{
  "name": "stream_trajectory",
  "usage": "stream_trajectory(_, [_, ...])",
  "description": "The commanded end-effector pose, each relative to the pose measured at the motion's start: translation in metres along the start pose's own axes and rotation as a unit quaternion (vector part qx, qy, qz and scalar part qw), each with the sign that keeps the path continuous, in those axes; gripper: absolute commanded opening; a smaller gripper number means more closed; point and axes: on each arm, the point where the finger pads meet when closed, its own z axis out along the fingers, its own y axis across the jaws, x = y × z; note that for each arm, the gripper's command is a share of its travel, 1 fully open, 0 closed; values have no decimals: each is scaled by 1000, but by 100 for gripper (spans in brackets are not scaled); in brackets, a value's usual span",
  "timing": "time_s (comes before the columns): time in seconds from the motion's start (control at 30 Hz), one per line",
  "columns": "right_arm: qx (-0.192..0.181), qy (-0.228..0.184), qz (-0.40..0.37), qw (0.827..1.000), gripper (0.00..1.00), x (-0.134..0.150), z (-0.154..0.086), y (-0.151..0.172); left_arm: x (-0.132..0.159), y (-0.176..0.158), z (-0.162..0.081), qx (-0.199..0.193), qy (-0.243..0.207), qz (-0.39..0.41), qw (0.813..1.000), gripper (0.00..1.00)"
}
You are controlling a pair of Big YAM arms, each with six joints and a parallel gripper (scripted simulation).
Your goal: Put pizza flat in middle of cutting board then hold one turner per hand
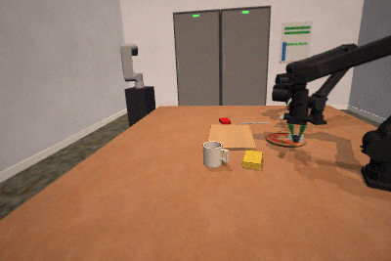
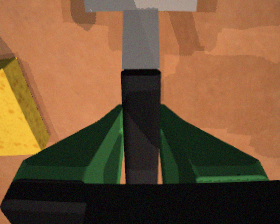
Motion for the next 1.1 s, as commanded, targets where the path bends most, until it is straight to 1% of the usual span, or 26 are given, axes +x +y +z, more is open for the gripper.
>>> stream_trajectory(0.0, [21,-23,10,999,6,-12,-36,-15,-5,21,-41,-41,-8,7,999,6])
stream_trajectory(0.07, [25,-26,10,999,6,-13,-44,-17,-5,23,-49,-45,-8,8,999,6])
stream_trajectory(0.13, [17,-20,11,1000,6,-15,-49,-19,-5,24,-56,-47,-9,8,999,6])
stream_trajectory(0.2, [28,-29,9,999,6,-16,-57,-19,-6,24,-57,-40,-7,9,999,6])
stream_trajectory(0.27, [26,-28,9,999,6,-14,-61,-17,-6,22,-58,-35,-6,11,999,6])
stream_trajectory(0.3, [26,-28,8,999,6,-13,-51,-15,-5,13,-46,-36,-7,7,999,6])
stream_trajectory(0.33, [17,-19,8,1000,6,-6,-36,-8,-4,7,-37,-31,-6,8,999,6])
stream_trajectory(0.37, [13,-16,7,1000,6,-7,-35,-9,-4,6,-36,-27,-6,7,1000,6])
stream_trajectory(0.4, [16,-18,8,1000,6,-10,-42,-13,-4,9,-36,-19,-5,7,1000,6])
stream_trajectory(0.47, [16,-18,8,1000,6,-10,-42,-13,-4,9,-36,-19,-5,7,1000,6])
stream_trajectory(0.5, [22,-24,4,999,6,-13,-48,-14,-3,12,-40,-24,-5,4,1000,6])
stream_trajectory(0.53, [28,-29,7,999,6,-14,-55,-17,-4,7,-36,-16,-4,7,1000,6])
stream_trajectory(1.07, [28,-29,7,999,6,-15,-54,-18,-4,7,-38,-17,-5,7,1000,6])
